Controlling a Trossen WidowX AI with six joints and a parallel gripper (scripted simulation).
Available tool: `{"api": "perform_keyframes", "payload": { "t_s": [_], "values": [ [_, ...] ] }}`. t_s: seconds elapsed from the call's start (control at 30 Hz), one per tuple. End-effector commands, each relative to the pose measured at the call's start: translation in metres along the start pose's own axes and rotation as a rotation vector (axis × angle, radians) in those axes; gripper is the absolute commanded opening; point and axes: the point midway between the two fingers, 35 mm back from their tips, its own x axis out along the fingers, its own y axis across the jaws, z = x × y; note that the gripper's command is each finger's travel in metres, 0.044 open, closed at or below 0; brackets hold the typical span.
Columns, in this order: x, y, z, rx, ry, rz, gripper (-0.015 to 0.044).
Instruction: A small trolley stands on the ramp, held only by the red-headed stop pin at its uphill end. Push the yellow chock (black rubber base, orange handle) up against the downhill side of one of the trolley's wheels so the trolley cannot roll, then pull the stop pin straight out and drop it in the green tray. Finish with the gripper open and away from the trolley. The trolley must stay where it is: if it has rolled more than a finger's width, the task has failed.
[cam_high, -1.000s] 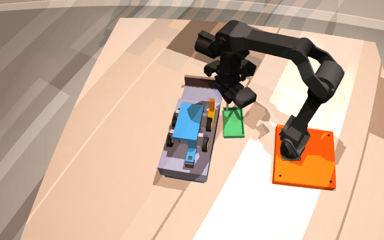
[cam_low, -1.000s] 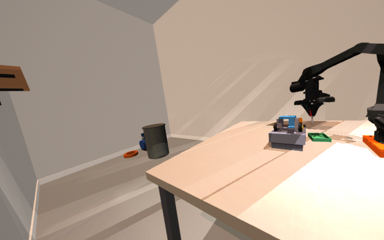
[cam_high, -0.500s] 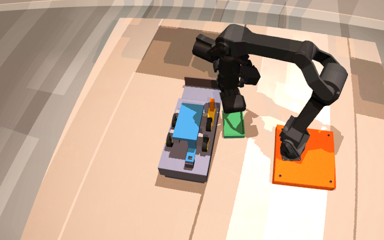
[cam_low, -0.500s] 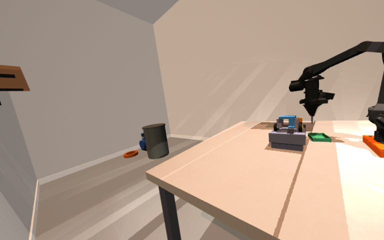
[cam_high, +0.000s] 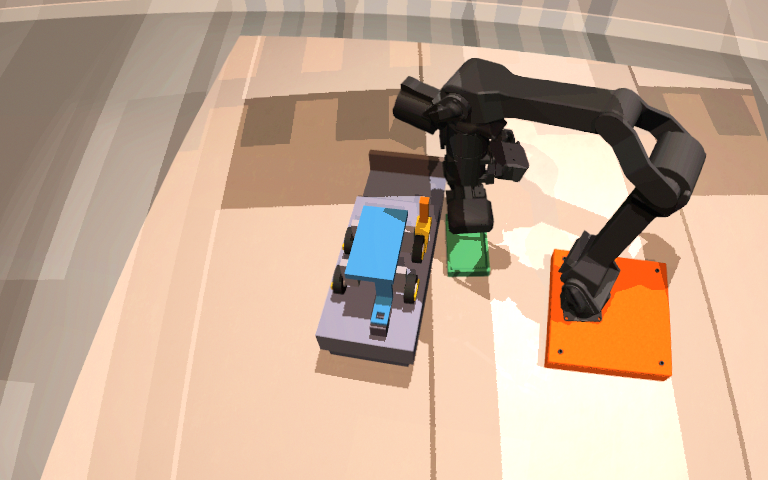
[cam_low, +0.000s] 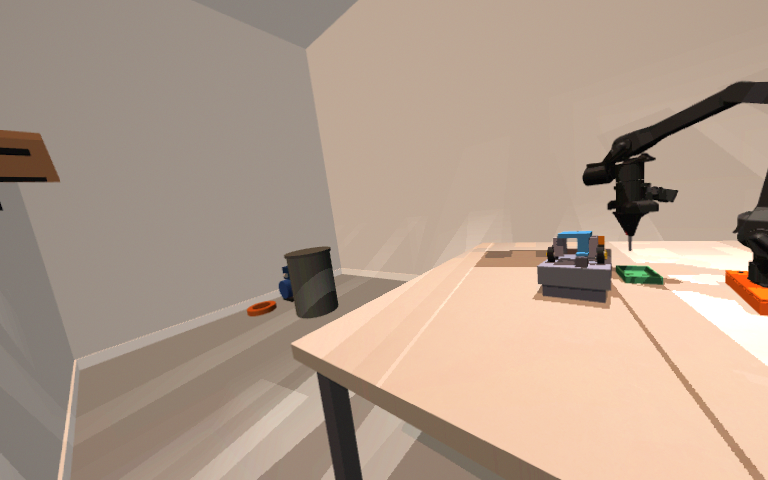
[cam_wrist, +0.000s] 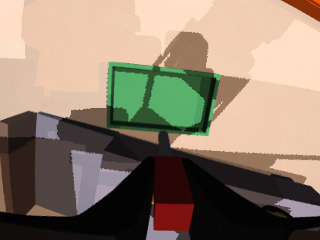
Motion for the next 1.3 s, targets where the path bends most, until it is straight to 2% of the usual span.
{"api": "perform_keyframes", "payload": {
  "t_s": [0.0,0.23,0.6,1.07,1.27],
  "values": [
    [0.007,-0.002,0.010,0.032,-0.003,0.010,0.0000],
    [0.010,-0.002,0.013,0.039,-0.005,0.024,0.0000],
    [0.041,0.009,0.013,0.038,-0.009,0.177,0.0000],
    [0.073,0.027,0.015,0.038,-0.009,0.186,0.0000],
    [0.073,0.024,0.014,0.038,-0.009,0.186,0.0157]
  ]
}}
